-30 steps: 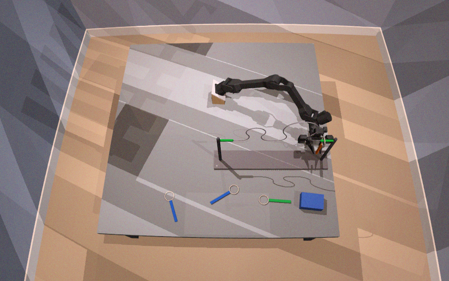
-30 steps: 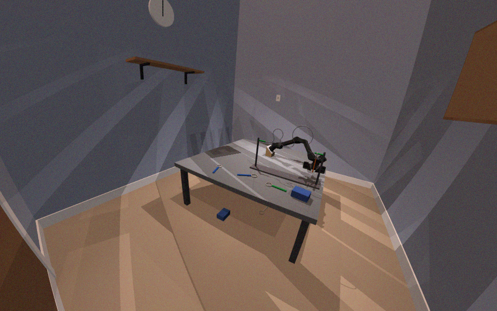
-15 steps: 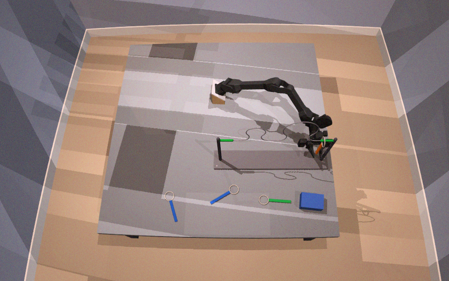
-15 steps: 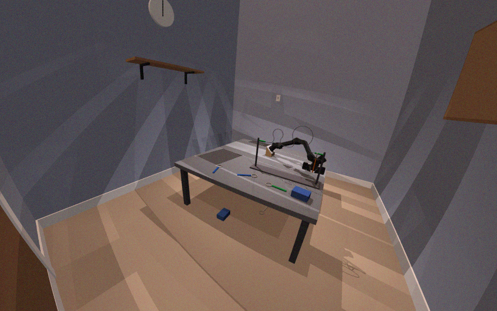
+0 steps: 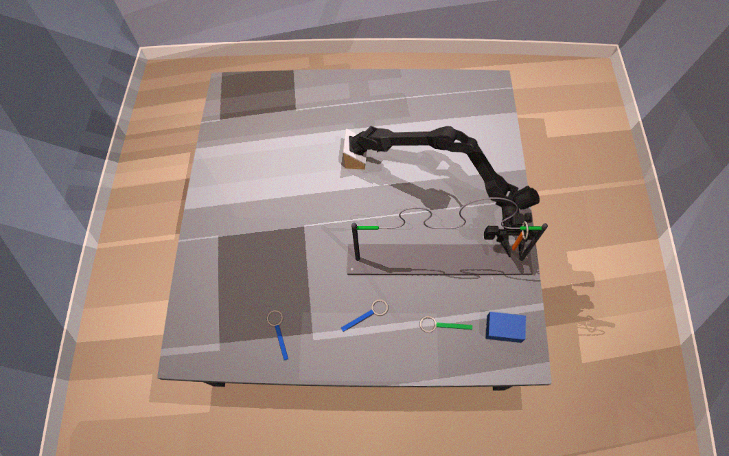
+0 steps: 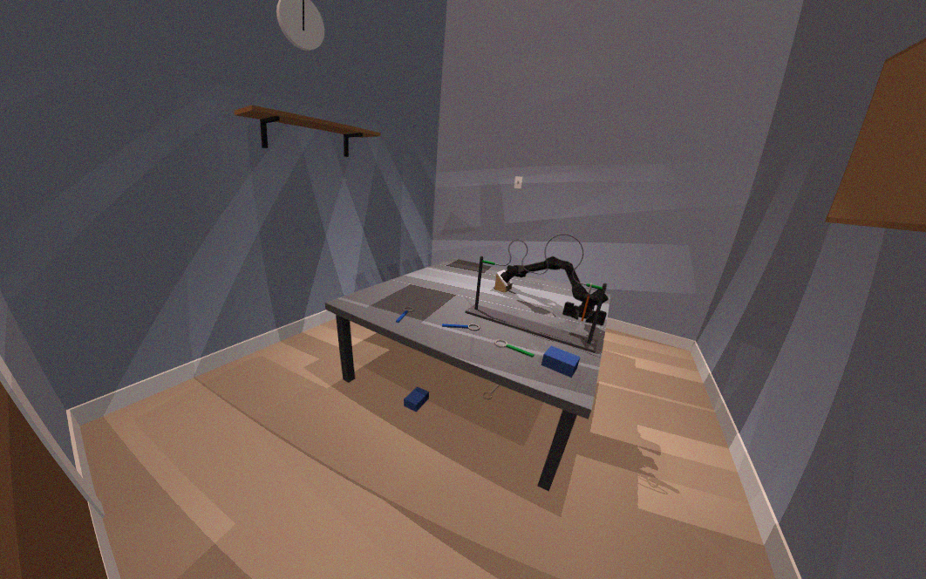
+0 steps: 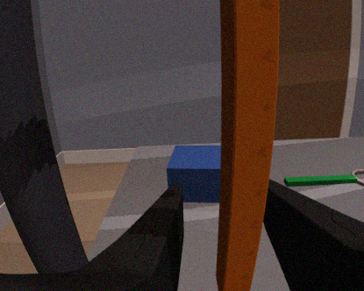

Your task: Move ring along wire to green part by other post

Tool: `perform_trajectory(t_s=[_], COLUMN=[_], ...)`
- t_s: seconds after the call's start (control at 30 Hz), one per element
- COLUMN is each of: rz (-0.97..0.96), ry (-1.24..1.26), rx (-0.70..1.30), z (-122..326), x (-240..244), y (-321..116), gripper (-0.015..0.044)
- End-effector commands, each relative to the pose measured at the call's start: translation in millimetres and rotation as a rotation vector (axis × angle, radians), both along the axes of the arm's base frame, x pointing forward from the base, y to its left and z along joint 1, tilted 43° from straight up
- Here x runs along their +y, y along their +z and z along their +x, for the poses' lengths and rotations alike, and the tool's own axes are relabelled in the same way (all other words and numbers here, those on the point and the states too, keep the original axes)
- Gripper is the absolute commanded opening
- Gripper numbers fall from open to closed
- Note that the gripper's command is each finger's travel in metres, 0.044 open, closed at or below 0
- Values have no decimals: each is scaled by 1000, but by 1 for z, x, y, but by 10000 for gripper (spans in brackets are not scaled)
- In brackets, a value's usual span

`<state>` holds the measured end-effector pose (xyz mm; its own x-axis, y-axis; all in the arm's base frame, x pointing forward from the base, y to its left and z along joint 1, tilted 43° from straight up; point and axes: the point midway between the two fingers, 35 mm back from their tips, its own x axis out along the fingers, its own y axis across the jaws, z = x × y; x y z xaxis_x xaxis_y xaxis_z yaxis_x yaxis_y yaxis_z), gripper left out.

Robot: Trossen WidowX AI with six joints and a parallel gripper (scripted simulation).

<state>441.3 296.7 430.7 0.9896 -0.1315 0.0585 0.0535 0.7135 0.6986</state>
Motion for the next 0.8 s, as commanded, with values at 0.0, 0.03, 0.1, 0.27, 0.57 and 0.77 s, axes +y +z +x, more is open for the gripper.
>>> perform_trajectory(t_s=[0.0,0.03,0.1,0.27,0.57,0.77], rz=[8,8,8,8,1,1], ry=[4,4,4,4,0,0], rx=[-4,-4,-4,-4,-1,-1], z=[0,0,0,0,0,0], x=[0,0,0,0,0,0], y=[2,2,2,2,0,0], gripper=[160,160,160,160,2,-150])
